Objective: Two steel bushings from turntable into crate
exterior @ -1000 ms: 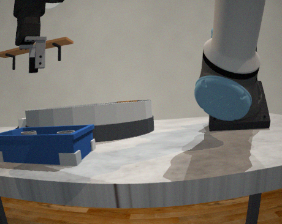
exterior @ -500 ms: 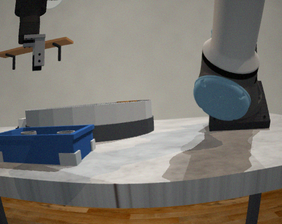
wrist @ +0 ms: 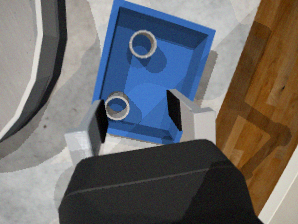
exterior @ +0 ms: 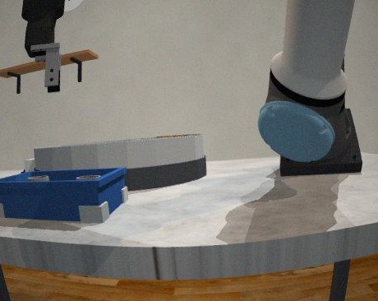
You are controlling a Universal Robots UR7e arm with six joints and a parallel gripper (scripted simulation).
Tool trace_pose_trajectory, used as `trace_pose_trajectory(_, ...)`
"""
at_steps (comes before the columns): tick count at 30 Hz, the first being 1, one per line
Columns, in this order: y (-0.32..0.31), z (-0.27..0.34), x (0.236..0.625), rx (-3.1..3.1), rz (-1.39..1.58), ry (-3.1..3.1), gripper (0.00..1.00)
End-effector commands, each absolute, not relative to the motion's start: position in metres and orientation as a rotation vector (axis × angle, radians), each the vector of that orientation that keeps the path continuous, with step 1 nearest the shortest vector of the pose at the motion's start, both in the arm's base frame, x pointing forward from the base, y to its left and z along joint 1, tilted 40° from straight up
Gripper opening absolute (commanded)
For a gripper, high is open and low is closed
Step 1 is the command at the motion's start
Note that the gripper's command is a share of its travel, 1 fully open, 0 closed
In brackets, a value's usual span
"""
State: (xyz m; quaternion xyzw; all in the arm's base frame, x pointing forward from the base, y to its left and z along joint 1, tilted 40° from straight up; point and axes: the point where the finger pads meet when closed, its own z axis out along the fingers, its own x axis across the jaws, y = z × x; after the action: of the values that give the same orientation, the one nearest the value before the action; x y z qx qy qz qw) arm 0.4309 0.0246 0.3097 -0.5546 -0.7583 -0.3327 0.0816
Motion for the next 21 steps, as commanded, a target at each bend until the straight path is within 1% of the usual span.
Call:
trace_pose_trajectory(1, 0.0240, 0.3125, 0.4263, -1.801, -0.957, -2.103, 1.00)
trace_pose_trajectory(12, 0.0240, 0.3125, 0.4263, -1.801, -0.957, -2.103, 1.00)
trace_pose_trajectory(17, 0.0236, 0.3161, 0.4195, -1.977, -0.901, -1.858, 1.00)
trace_pose_trajectory(21, 0.0236, 0.3161, 0.4195, -1.977, -0.901, -1.858, 1.00)
